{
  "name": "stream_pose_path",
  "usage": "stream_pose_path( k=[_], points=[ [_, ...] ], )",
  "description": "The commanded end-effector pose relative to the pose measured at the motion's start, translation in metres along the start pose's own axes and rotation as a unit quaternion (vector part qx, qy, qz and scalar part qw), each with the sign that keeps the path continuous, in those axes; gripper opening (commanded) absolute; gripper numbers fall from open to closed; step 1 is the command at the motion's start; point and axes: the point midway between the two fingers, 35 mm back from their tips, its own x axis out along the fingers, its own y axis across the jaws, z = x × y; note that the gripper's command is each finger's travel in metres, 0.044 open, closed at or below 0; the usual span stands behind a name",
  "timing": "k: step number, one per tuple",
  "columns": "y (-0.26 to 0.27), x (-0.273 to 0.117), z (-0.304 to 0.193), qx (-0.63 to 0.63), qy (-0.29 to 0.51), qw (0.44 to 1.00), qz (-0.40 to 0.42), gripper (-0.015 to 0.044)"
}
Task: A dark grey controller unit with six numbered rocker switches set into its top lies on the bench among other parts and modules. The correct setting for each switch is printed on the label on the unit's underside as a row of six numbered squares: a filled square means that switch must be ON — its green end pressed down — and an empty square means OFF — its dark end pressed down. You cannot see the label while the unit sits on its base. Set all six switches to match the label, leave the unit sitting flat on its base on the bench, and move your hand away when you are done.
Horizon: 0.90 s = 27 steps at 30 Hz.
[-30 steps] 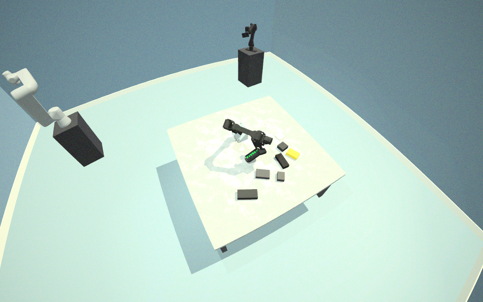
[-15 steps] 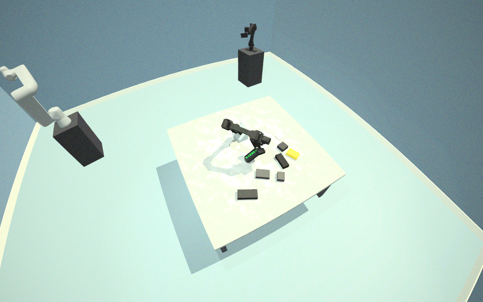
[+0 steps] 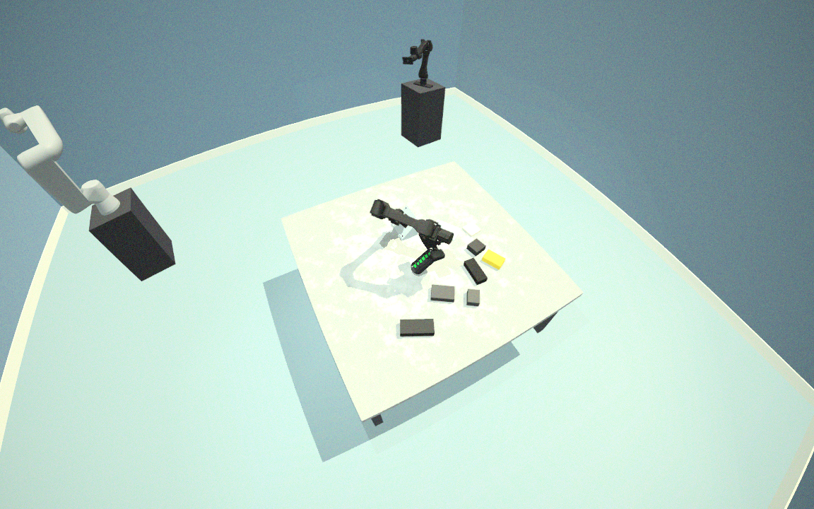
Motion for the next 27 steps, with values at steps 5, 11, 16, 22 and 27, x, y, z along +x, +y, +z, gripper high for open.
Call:
stream_pose_path(
  k=[5,11,16,22,27],
  points=[
    [0.0,-0.003,-0.007,-0.001,-0.005,1.0,0.0,0.0336],
    [0.0,-0.005,-0.011,-0.001,-0.011,1.0,0.0,0.0336],
    [0.0,-0.007,-0.014,-0.001,-0.014,1.0,0.0,0.0336],
    [0.0,-0.011,-0.018,-0.001,-0.02,1.0,0.0,0.0336],
    [0.0,-0.012,-0.022,-0.001,-0.025,1.0,0.0,0.0336]
  ],
)
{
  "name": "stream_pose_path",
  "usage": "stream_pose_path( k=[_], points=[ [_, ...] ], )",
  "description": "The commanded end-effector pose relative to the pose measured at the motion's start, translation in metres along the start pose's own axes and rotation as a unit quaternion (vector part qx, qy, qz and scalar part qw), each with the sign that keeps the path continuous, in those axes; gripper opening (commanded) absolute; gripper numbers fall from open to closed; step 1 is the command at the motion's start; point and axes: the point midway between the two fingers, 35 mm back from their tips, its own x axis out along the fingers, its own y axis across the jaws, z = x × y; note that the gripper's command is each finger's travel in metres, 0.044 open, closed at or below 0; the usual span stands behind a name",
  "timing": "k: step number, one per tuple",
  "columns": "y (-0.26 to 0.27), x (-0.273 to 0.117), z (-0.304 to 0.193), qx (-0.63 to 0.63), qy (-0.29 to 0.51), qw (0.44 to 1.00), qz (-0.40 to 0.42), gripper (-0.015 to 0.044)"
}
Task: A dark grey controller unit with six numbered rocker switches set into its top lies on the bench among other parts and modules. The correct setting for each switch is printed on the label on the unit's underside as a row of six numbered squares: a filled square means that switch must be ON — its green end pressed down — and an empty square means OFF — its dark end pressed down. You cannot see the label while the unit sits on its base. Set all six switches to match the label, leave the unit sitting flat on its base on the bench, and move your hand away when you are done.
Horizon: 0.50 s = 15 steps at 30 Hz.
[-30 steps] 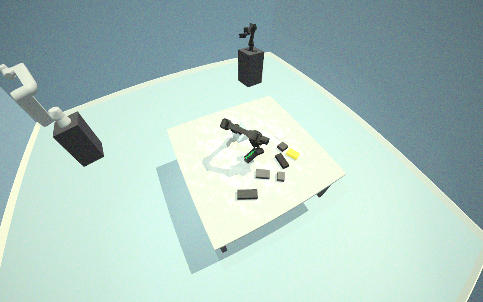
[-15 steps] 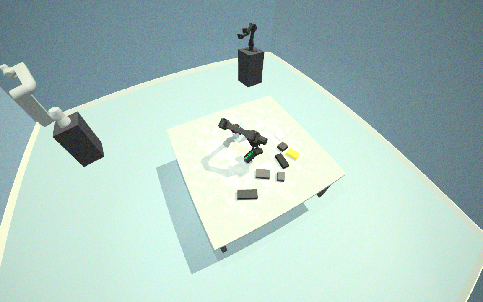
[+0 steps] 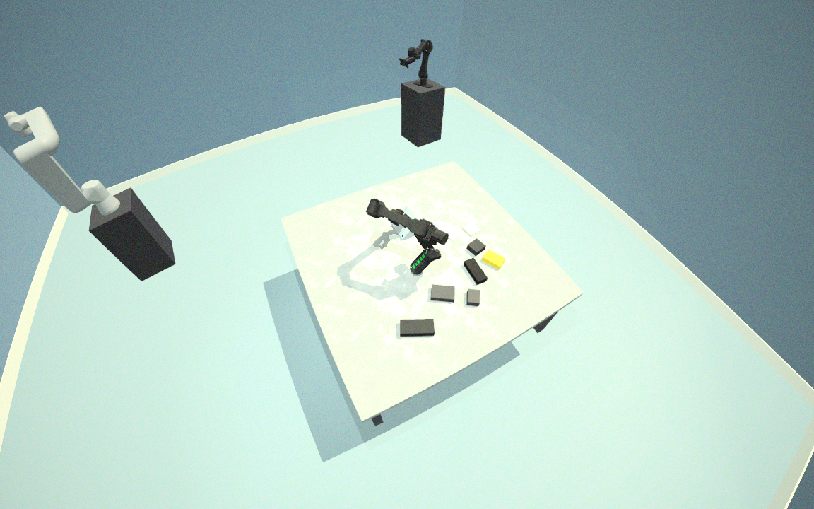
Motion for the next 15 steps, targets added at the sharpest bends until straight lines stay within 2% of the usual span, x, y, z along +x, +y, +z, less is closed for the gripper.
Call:
stream_pose_path(
  k=[1,15],
  points=[
    [0.0,-0.002,-0.005,0.0,-0.003,1.0,0.0,0.0336],
    [0.0,-0.007,-0.016,0.0,-0.018,1.0,0.0,0.0336]
  ],
)
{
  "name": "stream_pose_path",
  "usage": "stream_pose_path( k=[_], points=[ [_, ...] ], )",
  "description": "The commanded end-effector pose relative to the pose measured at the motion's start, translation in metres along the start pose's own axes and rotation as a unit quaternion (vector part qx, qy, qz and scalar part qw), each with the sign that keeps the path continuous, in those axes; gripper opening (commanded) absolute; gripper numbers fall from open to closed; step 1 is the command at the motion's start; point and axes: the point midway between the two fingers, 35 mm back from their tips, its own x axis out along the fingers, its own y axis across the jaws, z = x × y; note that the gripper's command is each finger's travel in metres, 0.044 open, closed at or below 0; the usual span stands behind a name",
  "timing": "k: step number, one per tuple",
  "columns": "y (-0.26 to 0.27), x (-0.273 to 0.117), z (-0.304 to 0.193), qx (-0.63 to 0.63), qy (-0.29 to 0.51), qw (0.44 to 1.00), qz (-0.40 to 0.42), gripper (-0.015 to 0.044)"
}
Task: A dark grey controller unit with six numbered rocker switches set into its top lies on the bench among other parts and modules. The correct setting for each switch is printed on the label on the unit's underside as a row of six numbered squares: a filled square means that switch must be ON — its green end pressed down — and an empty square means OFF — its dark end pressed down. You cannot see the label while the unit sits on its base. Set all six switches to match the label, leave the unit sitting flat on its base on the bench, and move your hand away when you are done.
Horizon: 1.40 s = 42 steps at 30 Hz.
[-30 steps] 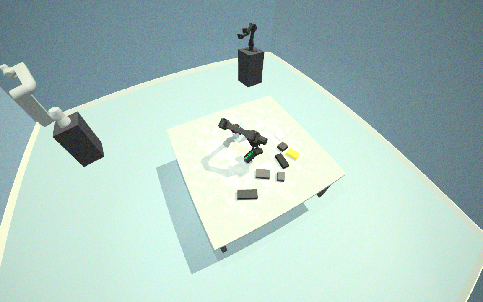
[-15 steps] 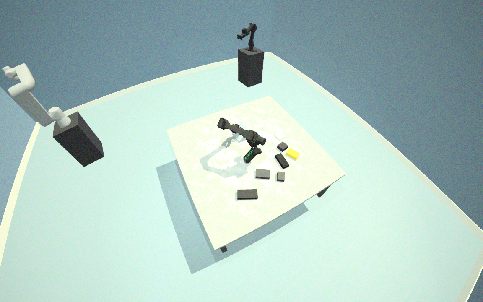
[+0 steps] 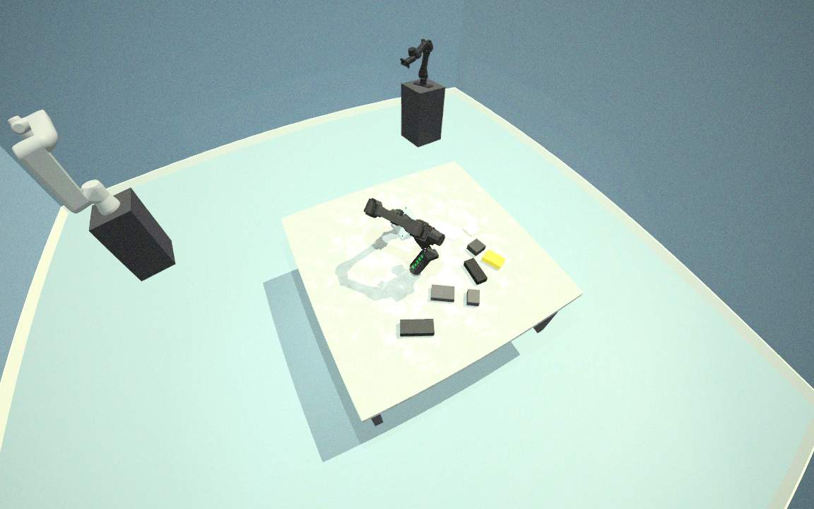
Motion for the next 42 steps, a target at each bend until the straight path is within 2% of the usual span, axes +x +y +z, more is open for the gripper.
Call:
stream_pose_path(
  k=[1,42],
  points=[
    [0.0,-0.002,-0.005,0.0,-0.002,1.0,0.0,0.0336],
    [0.0,-0.014,-0.039,0.0,-0.044,0.999,0.0,0.0336]
  ],
)
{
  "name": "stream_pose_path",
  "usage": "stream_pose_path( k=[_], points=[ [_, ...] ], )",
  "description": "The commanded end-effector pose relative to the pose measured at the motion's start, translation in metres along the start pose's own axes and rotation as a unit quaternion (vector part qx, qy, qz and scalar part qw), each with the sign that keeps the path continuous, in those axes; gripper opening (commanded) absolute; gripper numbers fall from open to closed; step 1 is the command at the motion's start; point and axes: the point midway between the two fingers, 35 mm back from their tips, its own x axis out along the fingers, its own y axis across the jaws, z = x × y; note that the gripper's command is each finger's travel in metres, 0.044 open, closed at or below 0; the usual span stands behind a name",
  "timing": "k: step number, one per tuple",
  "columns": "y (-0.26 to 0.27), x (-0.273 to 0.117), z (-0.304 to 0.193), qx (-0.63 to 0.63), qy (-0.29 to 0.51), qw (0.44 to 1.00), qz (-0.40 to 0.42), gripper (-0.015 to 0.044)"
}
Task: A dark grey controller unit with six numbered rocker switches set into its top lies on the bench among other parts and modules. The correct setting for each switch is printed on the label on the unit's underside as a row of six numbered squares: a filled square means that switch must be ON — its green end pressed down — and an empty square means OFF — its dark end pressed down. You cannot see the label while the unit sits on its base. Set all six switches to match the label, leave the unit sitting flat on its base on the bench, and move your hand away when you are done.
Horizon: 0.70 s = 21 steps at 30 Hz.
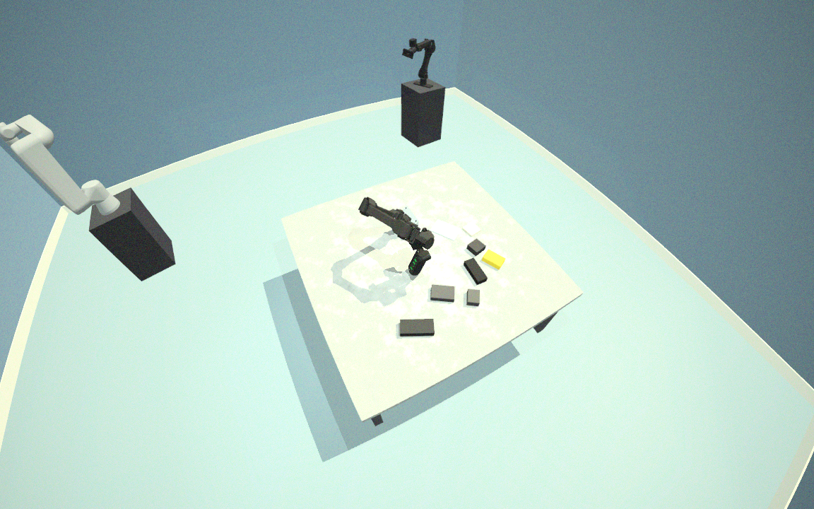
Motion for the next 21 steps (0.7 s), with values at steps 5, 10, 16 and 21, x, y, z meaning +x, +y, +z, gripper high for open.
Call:
stream_pose_path(
  k=[5,10,16,21],
  points=[
    [0.0,-0.002,-0.01,0.002,-0.002,1.0,0.001,0.0336],
    [0.0,-0.004,-0.014,0.002,0.004,1.0,0.001,0.0336],
    [0.0,-0.005,-0.018,0.002,0.01,1.0,0.001,0.0336],
    [0.0,-0.006,-0.022,0.002,0.016,1.0,0.001,0.0336]
  ],
)
